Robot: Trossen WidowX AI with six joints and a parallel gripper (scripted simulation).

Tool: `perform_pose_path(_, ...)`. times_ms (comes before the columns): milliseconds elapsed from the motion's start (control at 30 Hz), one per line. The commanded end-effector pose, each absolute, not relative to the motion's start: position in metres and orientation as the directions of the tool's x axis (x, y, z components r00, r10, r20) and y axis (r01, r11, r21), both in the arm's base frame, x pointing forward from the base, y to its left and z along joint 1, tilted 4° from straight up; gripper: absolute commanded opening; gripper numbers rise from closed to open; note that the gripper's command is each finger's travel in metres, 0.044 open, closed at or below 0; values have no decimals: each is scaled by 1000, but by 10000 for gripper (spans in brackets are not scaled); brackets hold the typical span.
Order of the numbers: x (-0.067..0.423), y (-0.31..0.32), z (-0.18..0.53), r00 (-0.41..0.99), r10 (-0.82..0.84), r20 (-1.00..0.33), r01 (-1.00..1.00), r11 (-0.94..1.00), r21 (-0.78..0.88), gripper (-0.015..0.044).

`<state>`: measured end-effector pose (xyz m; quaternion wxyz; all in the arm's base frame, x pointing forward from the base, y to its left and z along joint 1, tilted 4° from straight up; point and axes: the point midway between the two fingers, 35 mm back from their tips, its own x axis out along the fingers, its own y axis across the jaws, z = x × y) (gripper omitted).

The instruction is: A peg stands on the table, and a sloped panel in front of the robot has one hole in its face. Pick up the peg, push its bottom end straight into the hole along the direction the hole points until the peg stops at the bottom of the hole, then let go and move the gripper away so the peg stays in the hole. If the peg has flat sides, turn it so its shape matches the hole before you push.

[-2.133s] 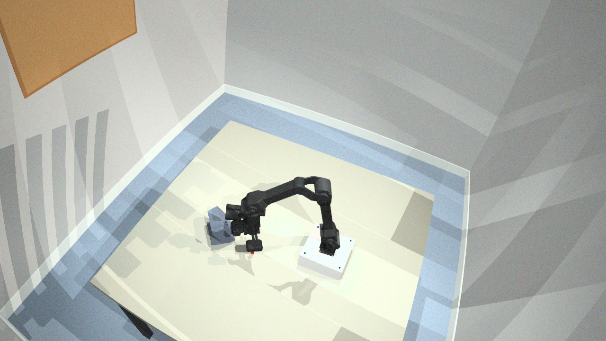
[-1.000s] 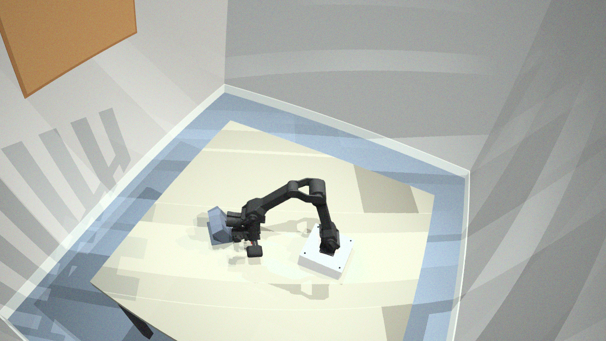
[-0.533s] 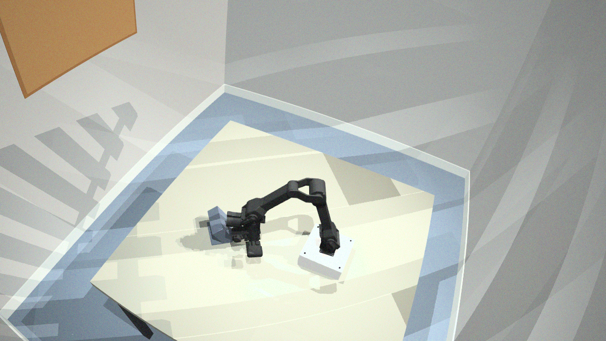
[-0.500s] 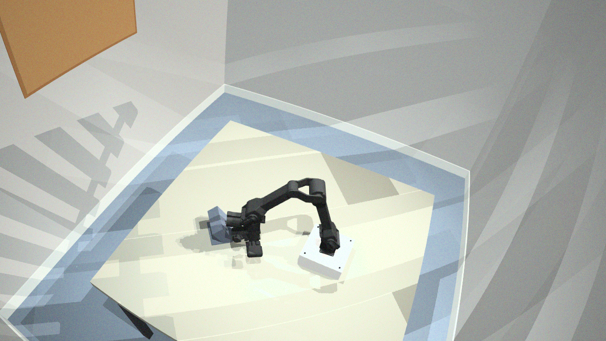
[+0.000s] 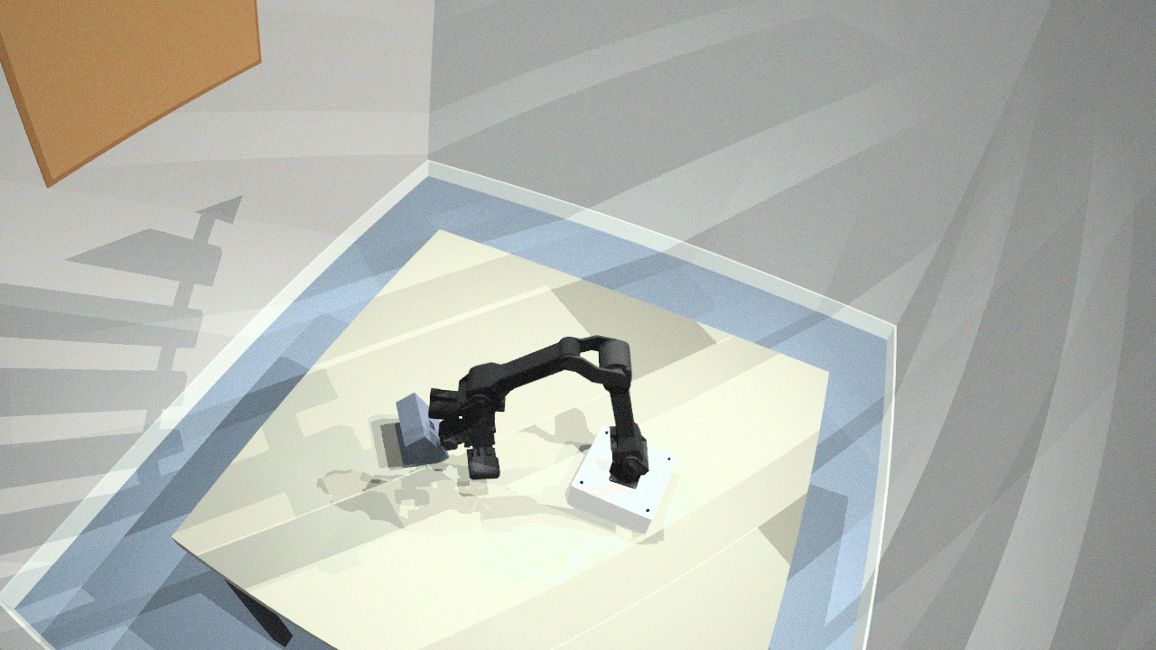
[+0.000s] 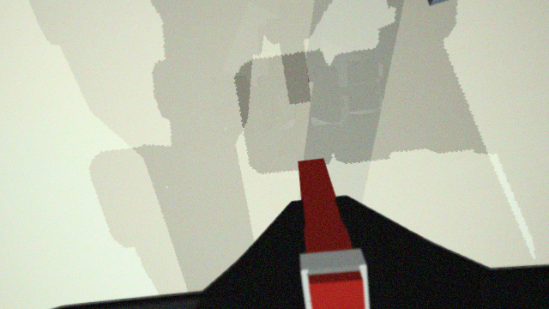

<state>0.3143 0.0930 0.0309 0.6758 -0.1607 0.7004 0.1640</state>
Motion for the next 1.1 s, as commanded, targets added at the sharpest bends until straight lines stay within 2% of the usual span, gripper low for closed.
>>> perform_pose_path(0,315,93,45,-38,-7,-999,-449,894,11,0)
perform_pose_path(200,316,94,66,-39,-8,-999,-450,893,10,0)
perform_pose_path(1067,331,77,51,37,138,-990,-433,895,109,0)
